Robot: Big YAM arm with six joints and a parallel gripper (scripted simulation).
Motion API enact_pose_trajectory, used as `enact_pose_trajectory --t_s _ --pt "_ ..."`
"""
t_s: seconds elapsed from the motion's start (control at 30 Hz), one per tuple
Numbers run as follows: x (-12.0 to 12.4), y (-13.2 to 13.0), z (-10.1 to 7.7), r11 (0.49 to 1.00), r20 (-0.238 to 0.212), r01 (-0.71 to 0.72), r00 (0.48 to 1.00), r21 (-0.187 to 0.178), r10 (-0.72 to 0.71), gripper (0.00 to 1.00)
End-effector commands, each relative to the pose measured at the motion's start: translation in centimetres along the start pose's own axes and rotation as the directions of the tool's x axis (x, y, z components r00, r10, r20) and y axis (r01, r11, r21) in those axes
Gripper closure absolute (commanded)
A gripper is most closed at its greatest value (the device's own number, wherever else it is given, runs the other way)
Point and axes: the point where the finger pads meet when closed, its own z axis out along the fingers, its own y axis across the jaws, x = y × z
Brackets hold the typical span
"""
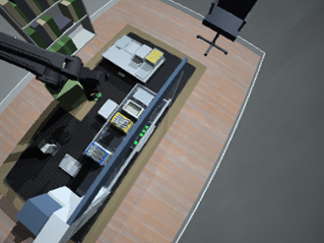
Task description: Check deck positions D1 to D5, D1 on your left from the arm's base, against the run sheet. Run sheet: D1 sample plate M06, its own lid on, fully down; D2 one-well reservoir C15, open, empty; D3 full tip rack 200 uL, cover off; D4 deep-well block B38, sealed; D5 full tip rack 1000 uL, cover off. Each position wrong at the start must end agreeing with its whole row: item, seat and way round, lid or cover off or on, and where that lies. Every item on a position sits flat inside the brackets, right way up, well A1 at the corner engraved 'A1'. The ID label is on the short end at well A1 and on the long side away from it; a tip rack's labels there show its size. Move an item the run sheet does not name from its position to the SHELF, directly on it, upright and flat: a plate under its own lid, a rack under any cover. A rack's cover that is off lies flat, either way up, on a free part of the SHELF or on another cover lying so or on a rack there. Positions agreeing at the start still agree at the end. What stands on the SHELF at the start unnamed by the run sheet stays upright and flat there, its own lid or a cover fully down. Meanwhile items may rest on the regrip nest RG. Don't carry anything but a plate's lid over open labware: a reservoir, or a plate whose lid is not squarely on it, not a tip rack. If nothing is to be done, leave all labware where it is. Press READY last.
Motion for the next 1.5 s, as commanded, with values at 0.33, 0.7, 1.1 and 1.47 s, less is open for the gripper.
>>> enact_pose_trajectory --t_s 0.33,0.7,1.1,1.47 --pt "-0.5 -0.3 -0.5 0.963 0.013 0.271 0.963 0.011 -0.271 0.00" --pt "-0.5 -0.3 -0.4 0.898 0.010 0.439 0.898 0.013 -0.439 0.00" --pt "-1.8 -2.2 -1.3 0.867 0.016 0.497 0.867 0.038 -0.498 0.00" --pt "-2.0 -2.1 -1.5 0.864 0.022 0.501 0.864 0.047 -0.503 0.00"
